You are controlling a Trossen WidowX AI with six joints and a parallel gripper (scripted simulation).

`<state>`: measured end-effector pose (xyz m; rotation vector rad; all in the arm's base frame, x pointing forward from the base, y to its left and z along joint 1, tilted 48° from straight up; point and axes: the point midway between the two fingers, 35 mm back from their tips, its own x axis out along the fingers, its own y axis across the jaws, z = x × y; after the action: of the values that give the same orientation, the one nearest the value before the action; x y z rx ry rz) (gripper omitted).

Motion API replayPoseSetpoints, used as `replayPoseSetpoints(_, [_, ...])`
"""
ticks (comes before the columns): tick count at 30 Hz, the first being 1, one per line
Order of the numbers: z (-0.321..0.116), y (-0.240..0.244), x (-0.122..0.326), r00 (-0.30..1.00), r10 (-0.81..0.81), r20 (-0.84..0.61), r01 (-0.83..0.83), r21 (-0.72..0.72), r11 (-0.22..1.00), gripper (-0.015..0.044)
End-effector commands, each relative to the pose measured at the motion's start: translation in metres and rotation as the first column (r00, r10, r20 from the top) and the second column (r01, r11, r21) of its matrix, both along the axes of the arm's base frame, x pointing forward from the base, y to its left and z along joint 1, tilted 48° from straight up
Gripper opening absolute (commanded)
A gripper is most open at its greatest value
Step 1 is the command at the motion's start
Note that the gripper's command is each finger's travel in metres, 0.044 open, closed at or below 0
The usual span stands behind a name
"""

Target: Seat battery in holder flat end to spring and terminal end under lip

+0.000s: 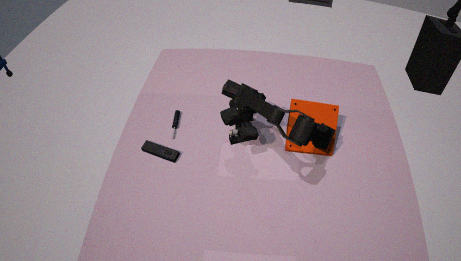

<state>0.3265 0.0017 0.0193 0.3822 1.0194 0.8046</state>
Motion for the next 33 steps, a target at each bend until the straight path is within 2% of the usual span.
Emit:
replayPoseSetpoints(1, [0.001,0.001,0.001,1.000,-0.014,0.012,0.014,0.008,1.000,0.0068])
replayPoseSetpoints(33, [-0.013,0.007,-0.002,0.983,-0.145,0.115,0.137,0.077,0.988,0.0068])
